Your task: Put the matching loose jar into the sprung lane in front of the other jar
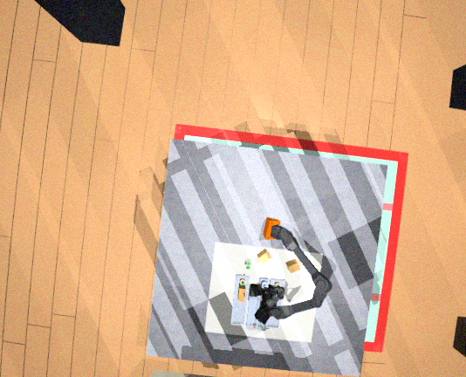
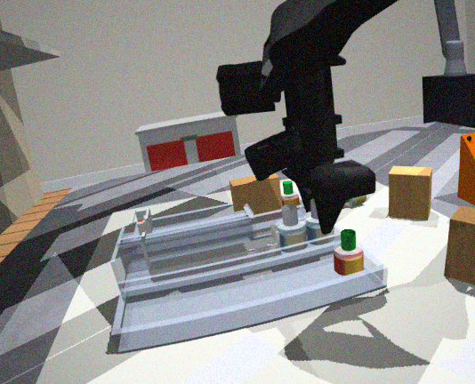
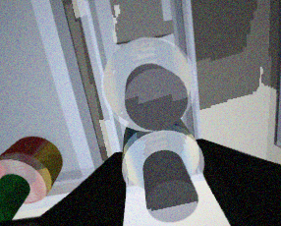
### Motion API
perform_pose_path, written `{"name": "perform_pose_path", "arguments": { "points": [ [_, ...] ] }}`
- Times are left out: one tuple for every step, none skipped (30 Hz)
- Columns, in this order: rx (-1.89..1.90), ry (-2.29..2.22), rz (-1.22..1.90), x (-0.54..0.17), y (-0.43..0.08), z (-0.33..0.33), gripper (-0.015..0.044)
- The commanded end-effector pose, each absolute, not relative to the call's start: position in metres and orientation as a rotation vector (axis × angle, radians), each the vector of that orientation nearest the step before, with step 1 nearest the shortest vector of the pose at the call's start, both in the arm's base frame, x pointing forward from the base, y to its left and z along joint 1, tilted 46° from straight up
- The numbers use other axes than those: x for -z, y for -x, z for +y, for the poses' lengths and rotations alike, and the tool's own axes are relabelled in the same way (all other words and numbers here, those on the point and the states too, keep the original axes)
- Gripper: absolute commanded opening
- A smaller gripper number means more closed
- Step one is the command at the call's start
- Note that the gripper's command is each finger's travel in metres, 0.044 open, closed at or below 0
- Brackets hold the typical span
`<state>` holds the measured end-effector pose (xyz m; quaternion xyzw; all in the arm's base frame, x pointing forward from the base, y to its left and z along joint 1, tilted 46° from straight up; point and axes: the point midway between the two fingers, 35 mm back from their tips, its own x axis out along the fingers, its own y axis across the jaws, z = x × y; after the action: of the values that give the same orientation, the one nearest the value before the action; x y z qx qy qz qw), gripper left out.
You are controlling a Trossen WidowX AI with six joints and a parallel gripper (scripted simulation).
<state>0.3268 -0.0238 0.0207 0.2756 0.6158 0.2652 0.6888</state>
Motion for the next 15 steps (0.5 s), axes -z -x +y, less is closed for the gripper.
{"name": "perform_pose_path", "arguments": {
  "points": [
    [-0.609, -0.618, 1.365, -0.0213, -0.3272, -0.0206, 0.0000],
    [-0.609, -0.618, 1.365, -0.0213, -0.3271, -0.0206, 0.0000],
    [-0.609, -0.618, 1.365, -0.0213, -0.3269, -0.0206, 0.0000],
    [-0.609, -0.618, 1.365, -0.0213, -0.3267, -0.0206, 0.0000],
    [-0.609, -0.618, 1.366, -0.0213, -0.3266, -0.0206, 0.0000],
    [-0.609, -0.618, 1.366, -0.0213, -0.3264, -0.0205, 0.0000],
    [-0.609, -0.618, 1.366, -0.0212, -0.3262, -0.0205, 0.0000],
    [-0.609, -0.618, 1.366, -0.0212, -0.3261, -0.0205, 0.0000],
    [-0.609, -0.618, 1.366, -0.0212, -0.3259, -0.0205, 0.0000],
    [-0.609, -0.618, 1.366, -0.0212, -0.3257, -0.0205, 0.0000],
    [-0.609, -0.618, 1.366, -0.0212, -0.3256, -0.0205, 0.0000],
    [-0.609, -0.618, 1.366, -0.0211, -0.3254, -0.0205, 0.0000],
    [-0.609, -0.618, 1.366, -0.0211, -0.3252, -0.0205, 0.0000],
    [-0.609, -0.618, 1.366, -0.0211, -0.3251, -0.0205, 0.0000],
    [-0.609, -0.618, 1.366, -0.0211, -0.3249, -0.0205, 0.0000]
  ]
}}
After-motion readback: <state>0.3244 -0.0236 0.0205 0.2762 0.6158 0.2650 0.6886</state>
